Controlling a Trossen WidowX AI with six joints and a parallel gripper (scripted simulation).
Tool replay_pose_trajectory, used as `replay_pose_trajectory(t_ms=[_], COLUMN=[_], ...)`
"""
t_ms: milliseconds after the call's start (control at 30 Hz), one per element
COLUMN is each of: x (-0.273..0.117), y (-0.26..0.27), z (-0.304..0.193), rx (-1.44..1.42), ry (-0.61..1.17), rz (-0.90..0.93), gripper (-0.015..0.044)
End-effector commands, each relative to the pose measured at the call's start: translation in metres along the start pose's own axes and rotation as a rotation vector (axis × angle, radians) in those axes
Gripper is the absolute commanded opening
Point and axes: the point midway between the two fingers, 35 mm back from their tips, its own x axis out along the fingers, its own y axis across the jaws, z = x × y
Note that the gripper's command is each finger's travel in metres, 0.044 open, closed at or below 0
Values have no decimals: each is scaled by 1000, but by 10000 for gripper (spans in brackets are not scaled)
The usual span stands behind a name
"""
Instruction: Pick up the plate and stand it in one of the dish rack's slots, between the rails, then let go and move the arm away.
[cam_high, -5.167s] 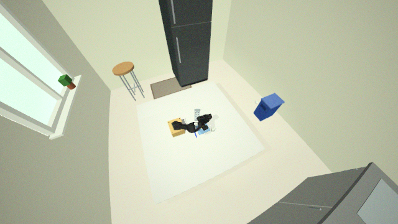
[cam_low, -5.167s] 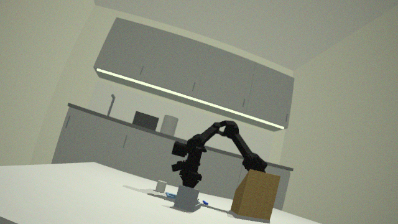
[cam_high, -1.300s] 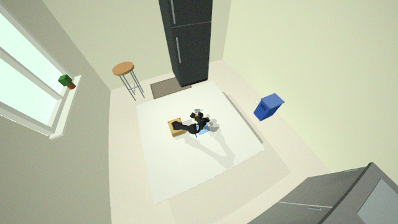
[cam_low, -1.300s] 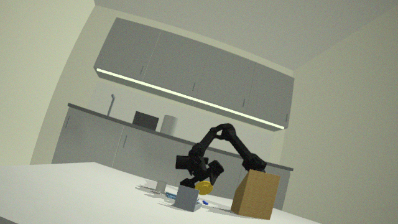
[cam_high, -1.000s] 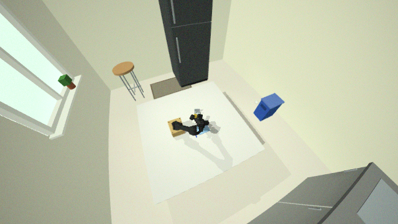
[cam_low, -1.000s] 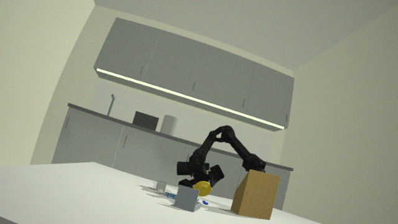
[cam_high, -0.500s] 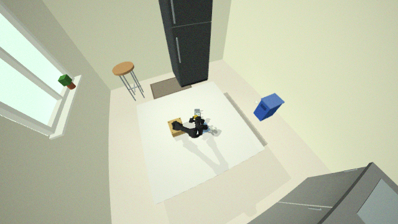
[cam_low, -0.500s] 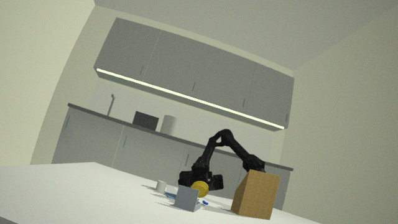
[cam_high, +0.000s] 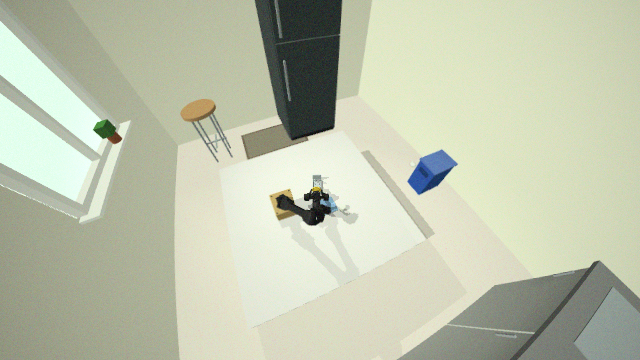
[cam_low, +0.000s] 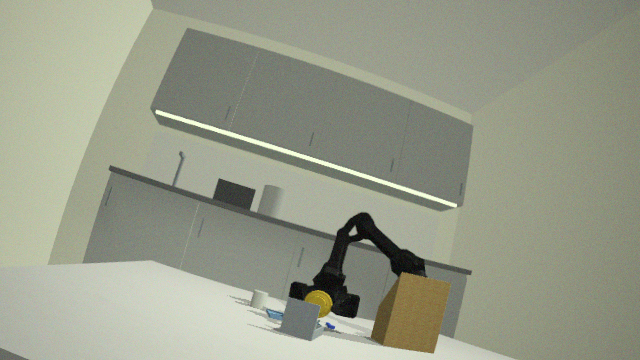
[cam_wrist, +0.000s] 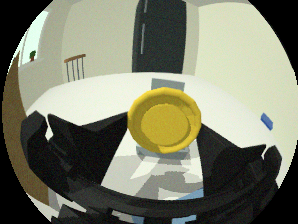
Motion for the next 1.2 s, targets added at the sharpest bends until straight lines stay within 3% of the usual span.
replay_pose_trajectory(t_ms=[0, 1167], x=[0, 38], y=[1, -4], z=[2, 7], rx=[-29, -23], ry=[-19, -12], rz=[-13, -12], gripper=[0, 0])
